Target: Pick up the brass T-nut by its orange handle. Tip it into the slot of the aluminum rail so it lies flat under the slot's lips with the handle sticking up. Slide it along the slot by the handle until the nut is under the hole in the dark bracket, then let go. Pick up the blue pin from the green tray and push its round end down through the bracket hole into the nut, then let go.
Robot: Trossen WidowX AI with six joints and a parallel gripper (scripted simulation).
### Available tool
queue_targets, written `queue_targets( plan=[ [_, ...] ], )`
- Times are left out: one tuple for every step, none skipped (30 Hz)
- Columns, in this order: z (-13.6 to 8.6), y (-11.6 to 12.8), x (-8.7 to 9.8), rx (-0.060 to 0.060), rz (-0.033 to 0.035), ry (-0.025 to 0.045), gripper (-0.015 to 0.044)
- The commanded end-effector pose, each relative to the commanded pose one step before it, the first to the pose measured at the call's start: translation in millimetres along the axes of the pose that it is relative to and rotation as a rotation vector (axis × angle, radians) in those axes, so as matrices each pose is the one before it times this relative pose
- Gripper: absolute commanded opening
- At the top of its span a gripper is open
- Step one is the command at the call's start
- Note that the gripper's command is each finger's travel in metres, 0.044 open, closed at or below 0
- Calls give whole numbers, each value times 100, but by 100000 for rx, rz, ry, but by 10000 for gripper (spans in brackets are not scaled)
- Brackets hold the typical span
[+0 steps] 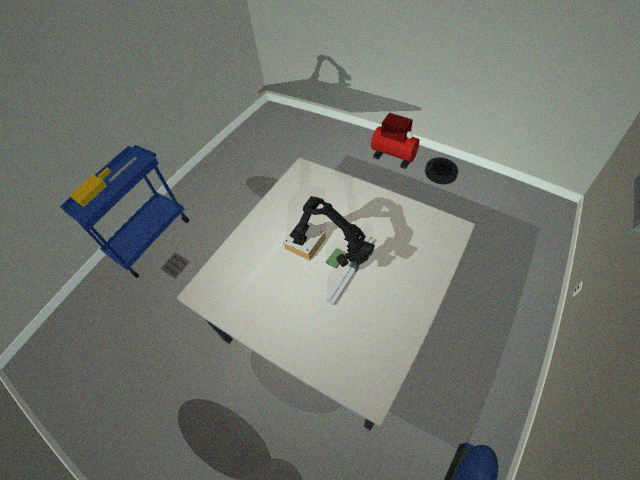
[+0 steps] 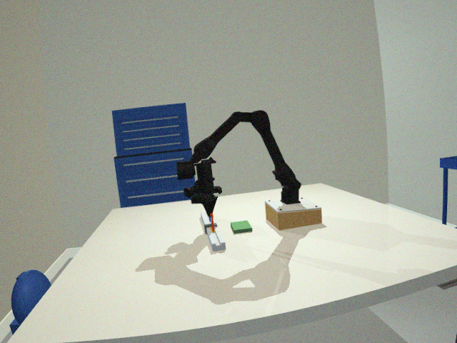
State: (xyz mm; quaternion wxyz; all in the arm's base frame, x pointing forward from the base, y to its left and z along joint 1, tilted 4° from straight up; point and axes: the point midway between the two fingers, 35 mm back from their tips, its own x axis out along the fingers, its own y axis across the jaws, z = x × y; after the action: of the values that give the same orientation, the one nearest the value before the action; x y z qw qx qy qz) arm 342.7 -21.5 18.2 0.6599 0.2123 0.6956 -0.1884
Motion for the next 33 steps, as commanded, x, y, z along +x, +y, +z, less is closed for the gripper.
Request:
queue_targets(
  plan=[
    [-143,-18,353,4,148,344,-150],
    [-18,-9,69,-3,-2,2,-150],
    [-18,-9,69,-3,-2,2,-150],
    [-19,-9,69,-3,-2,2,-150],
    [-19,-9,69,-3,-2,2,-150],
    [-19,-10,69,-3,-2,2,-150],
    [-19,-10,69,-3,-2,2,-150],
    [-19,-10,69,-3,-2,2,-150],
    [-19,-10,69,-3,-2,2,-150],
    [-20,-10,69,-3,-2,2,-150],
    [-20,-10,68,-3,-2,2,-150],
    [-20,-10,68,-3,-2,2,-150],
    [-20,-10,68,-3,-2,2,-150],
    [-20,-10,68,-3,-2,2,-150],
    [-20,-10,68,-3,-2,2,-150],
    [-21,-10,68,-3,-2,2,-150],
    [-21,-11,68,-3,-2,2,-150],
    [-21,-11,68,-3,-2,2,-150],
    [-21,-10,68,-3,-2,2,-150],
    [-22,-10,68,-3,-2,2,-150],
    [-20,-8,68,-3,-2,2,-150],
    [-21,-8,73,-4,-2,2,-150],
    [-20,-7,73,-4,-2,2,-150],
    [-19,-6,73,-4,-2,2,-150],
    [-18,-5,73,-5,-2,2,-150],
    [-19,-4,82,-6,-2,2,-150],
    [-17,-3,84,-7,-2,2,-150],
    [-15,-1,85,-8,-2,2,-150],
    [-11,1,85,-10,-2,1,-150],
    [-5,3,81,-11,-1,1,-150],
    [5,6,65,-10,-1,0,-150],
    [11,4,30,-7,0,-1,-150],
    [18,3,16,-6,0,-2,-150]
  ],
)
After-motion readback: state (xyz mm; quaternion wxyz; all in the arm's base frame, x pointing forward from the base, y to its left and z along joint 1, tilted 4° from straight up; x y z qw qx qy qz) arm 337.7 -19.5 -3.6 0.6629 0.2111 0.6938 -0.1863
